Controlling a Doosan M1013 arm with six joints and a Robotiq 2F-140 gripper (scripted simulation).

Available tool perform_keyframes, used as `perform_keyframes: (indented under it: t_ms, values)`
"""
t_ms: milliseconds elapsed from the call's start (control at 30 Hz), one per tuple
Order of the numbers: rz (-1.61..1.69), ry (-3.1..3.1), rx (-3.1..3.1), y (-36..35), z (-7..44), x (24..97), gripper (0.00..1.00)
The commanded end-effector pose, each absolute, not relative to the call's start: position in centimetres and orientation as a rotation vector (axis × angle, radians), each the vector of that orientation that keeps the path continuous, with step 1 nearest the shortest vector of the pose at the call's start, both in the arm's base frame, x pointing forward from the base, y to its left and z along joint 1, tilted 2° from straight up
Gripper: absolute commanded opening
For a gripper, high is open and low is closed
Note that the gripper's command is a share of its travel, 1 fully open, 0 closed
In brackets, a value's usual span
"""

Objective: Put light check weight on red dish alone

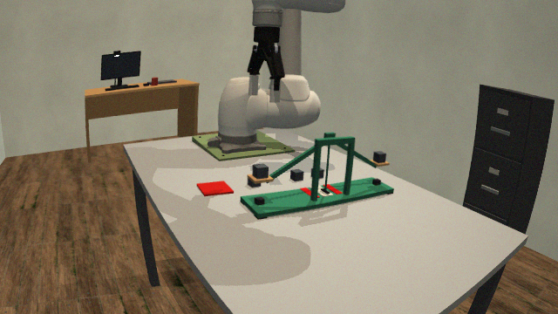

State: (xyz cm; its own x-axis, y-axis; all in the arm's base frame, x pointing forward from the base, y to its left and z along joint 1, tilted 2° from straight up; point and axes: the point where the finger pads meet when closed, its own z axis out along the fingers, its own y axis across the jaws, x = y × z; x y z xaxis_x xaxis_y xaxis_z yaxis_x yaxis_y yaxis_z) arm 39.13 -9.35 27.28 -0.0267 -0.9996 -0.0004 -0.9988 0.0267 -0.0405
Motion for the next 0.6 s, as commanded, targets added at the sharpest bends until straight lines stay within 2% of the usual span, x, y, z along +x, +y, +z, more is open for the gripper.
perform_keyframes:
  t_ms: [0, 33, 100, 133, 200, 233, 333, 367, 567]
  values:
    - [-0.047, 2.200, -2.200, -10.1, 23.0, 39.9, 1.00]
    - [-0.047, 2.175, -2.225, -10.6, 19.3, 40.1, 1.00]
    - [-0.047, 2.175, -2.225, -10.6, 19.3, 40.1, 1.00]
    - [-0.048, 2.152, -2.248, -11.0, 16.0, 40.0, 1.00]
    - [-0.048, 2.152, -2.248, -11.0, 16.0, 40.0, 1.00]
    - [-0.048, 2.136, -2.264, -11.2, 13.7, 39.8, 1.00]
    - [-0.048, 2.127, -2.273, -11.3, 12.4, 39.7, 1.00]
    - [-0.048, 2.127, -2.273, -11.3, 12.4, 39.7, 0.35]
    - [-0.048, 2.127, -2.273, -11.3, 12.4, 39.7, 0.35]
